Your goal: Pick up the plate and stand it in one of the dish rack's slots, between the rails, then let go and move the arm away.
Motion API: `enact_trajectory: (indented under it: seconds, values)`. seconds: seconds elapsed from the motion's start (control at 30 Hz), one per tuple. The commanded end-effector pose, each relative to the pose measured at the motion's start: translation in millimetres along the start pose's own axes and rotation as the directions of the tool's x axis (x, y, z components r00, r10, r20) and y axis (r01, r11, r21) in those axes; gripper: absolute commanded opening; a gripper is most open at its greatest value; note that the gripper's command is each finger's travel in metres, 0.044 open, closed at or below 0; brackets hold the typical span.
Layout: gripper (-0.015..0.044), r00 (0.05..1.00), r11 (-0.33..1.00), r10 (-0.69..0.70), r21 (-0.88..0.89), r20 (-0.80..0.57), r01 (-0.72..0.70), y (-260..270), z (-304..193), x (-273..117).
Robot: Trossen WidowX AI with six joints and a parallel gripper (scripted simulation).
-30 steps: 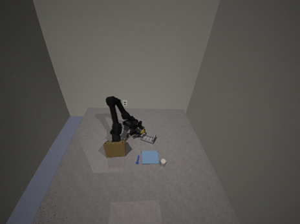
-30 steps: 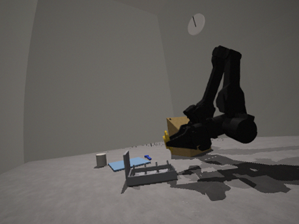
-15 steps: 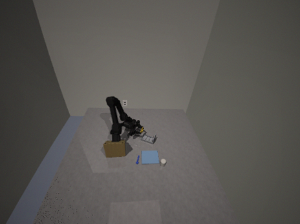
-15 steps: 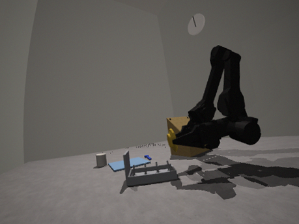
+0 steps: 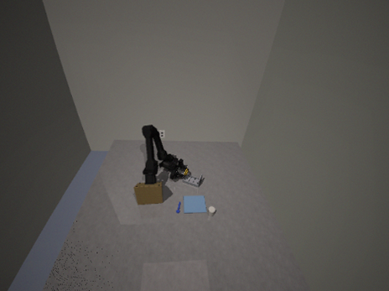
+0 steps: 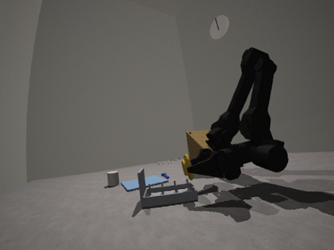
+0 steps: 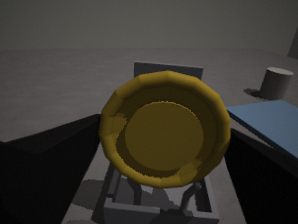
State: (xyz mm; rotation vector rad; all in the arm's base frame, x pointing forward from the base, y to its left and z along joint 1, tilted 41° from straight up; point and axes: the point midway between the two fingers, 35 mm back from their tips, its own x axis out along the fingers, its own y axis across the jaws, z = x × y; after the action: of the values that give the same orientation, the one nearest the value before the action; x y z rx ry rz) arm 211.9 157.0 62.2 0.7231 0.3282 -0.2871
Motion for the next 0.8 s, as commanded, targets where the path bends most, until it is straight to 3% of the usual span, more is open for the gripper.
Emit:
enact_trajectory:
  seconds: [0.0, 0.6, 0.77]
  values:
    - [0.0000, 1.000, 1.000, -0.003, -0.008, -0.002, 0.003, -3, -4, 5]
    - [0.0000, 1.000, 1.000, 0.001, 0.009, 0.005, -0.001, -4, -2, 24]
    - [0.0000, 1.000, 1.000, 0.004, 0.016, 0.007, -0.004, -5, -21, 25]
